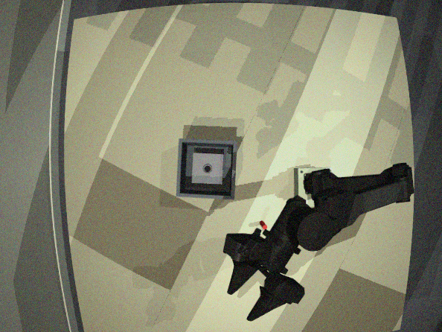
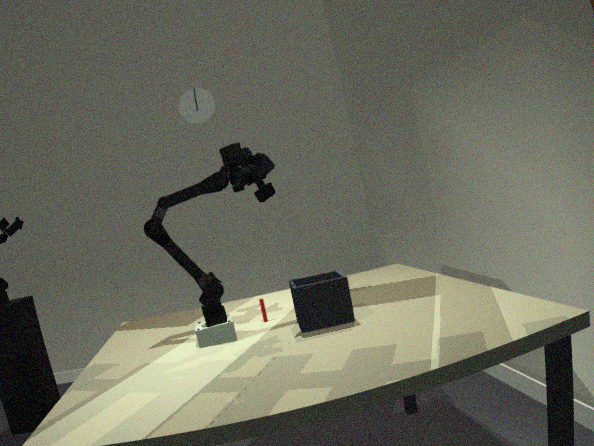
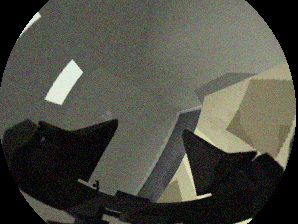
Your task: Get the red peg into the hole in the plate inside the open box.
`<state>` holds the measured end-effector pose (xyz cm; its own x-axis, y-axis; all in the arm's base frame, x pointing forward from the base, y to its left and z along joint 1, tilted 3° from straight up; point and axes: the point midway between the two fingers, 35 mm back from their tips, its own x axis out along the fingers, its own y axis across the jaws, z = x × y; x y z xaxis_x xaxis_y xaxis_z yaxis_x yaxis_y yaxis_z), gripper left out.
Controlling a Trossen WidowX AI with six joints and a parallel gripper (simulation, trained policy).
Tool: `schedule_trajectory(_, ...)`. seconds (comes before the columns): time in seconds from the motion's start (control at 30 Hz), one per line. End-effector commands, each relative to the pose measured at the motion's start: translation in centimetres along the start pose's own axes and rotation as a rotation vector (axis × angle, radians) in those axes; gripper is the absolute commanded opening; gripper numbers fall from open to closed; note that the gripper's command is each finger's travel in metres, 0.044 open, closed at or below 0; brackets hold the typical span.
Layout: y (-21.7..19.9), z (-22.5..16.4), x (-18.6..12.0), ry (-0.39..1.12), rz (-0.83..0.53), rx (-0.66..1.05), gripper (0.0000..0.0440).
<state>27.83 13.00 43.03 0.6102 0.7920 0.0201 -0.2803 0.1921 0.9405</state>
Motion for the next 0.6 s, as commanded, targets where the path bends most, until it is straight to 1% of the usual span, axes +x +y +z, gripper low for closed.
schedule_trajectory(0.0, -0.8, 0.5, -0.6, -0.035, -0.048, 0.011, 0.044)
schedule_trajectory(0.27, -4.0, 1.2, -2.4, -0.107, -0.202, 0.102, 0.044)
schedule_trajectory(0.57, -8.1, 0.5, -4.4, -0.147, -0.376, 0.282, 0.044)
